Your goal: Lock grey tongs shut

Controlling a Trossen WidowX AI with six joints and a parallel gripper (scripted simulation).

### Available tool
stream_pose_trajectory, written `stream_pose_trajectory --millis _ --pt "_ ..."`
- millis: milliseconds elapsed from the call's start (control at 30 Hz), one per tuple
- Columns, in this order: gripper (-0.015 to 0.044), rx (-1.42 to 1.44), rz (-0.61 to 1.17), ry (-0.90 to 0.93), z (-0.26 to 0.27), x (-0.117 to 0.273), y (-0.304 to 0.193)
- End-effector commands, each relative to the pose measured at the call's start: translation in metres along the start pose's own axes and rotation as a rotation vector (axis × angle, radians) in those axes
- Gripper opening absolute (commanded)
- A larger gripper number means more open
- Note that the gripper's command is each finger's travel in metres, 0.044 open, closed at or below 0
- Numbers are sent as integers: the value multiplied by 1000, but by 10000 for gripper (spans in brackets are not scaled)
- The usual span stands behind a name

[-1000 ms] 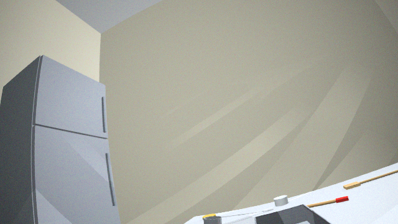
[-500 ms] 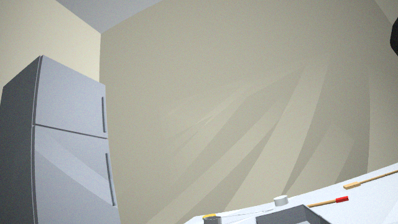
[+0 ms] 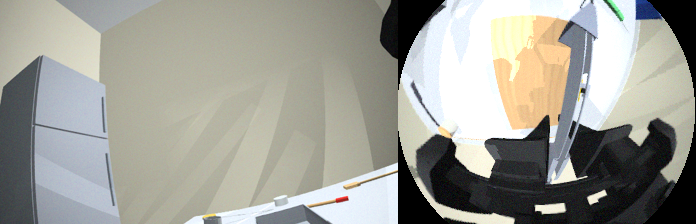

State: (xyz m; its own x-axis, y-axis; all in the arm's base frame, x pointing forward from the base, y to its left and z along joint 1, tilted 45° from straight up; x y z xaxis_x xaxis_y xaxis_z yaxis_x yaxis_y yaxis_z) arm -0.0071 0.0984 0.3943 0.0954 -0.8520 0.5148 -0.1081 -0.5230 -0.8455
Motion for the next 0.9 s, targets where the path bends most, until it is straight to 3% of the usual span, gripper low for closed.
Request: stream_pose_trajectory --millis 0,533,867 --pt "-150 20 -35 21 -3 3 -4" --pt "-150 201 -200 123 -14 10 -16" --pt "-150 222 -211 133 -16 10 -17"
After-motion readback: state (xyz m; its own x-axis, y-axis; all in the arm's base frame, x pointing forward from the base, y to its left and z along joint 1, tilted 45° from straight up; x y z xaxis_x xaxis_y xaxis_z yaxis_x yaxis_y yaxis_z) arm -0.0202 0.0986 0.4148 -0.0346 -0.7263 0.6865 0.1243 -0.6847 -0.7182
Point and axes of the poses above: the point midway between the two fingers, 35 mm back from their tips, its own x axis back along the fingers, its own z axis across the jaws, y = z × x, the point moved 9 cm from there along x, back along the fingers, and after that the axes turned 9 degrees about -x, right-handed, at the moved point
